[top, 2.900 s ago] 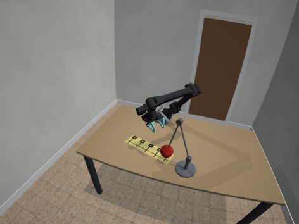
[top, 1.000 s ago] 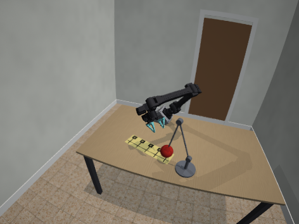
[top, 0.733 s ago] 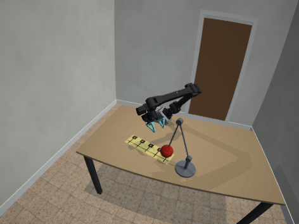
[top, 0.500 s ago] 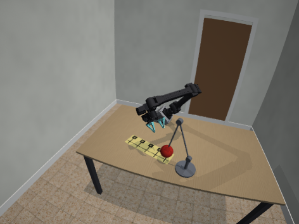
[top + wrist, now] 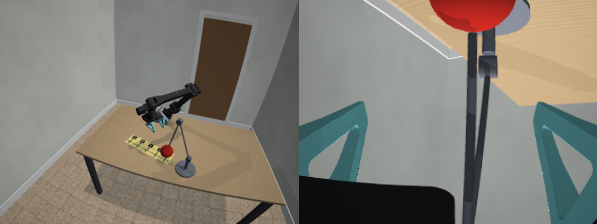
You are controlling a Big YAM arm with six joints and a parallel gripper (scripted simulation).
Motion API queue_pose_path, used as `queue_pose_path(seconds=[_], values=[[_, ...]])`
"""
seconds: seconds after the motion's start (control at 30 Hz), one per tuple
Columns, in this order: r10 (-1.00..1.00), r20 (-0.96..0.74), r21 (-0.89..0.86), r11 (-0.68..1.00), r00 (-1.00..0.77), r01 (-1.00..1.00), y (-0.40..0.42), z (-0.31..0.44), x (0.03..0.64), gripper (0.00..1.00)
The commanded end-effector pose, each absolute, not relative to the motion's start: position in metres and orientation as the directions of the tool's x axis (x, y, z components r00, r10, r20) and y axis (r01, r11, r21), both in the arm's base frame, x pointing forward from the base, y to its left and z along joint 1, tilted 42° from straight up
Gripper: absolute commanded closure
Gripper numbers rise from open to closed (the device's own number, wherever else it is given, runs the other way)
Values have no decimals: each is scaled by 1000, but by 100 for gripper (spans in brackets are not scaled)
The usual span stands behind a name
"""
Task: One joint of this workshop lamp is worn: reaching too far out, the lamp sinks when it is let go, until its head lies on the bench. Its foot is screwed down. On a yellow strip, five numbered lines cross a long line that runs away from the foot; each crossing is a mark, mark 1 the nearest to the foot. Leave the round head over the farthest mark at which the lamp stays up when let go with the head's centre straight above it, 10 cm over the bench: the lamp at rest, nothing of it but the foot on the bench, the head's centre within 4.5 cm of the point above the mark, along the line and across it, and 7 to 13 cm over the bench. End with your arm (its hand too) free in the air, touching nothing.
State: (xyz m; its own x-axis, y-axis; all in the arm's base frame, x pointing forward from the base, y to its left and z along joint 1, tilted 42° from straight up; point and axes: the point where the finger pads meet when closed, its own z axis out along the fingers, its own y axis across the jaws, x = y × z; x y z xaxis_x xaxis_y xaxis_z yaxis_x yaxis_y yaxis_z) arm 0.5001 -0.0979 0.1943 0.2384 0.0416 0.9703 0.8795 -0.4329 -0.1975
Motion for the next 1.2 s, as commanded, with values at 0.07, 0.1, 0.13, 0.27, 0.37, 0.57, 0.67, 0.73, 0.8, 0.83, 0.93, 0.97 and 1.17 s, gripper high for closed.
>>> queue_pose_path(seconds=[0.07,0.1,0.13,0.27,0.37,0.57,0.67,0.73,0.8,0.83,0.93,0.97,1.17], values=[[37,983,-150,-402,180,903,-113,214,505,0],[33,984,-150,-395,177,906,-112,213,505,0],[30,984,-149,-387,174,910,-110,211,504,0],[16,987,-147,-357,163,923,-106,204,502,0],[5,988,-144,-334,155,931,-102,199,501,0],[1,989,-139,-325,147,935,-103,200,501,0],[1,990,-135,-324,143,936,-105,203,502,0],[2,990,-132,-324,140,937,-106,205,503,0],[2,991,-129,-323,137,938,-107,207,503,0],[2,991,-127,-323,135,938,-108,208,503,0],[2,991,-123,-322,130,939,-110,211,504,0],[2,992,-121,-321,129,939,-111,212,504,0],[17,990,-128,-353,143,927,-113,215,505,0]])
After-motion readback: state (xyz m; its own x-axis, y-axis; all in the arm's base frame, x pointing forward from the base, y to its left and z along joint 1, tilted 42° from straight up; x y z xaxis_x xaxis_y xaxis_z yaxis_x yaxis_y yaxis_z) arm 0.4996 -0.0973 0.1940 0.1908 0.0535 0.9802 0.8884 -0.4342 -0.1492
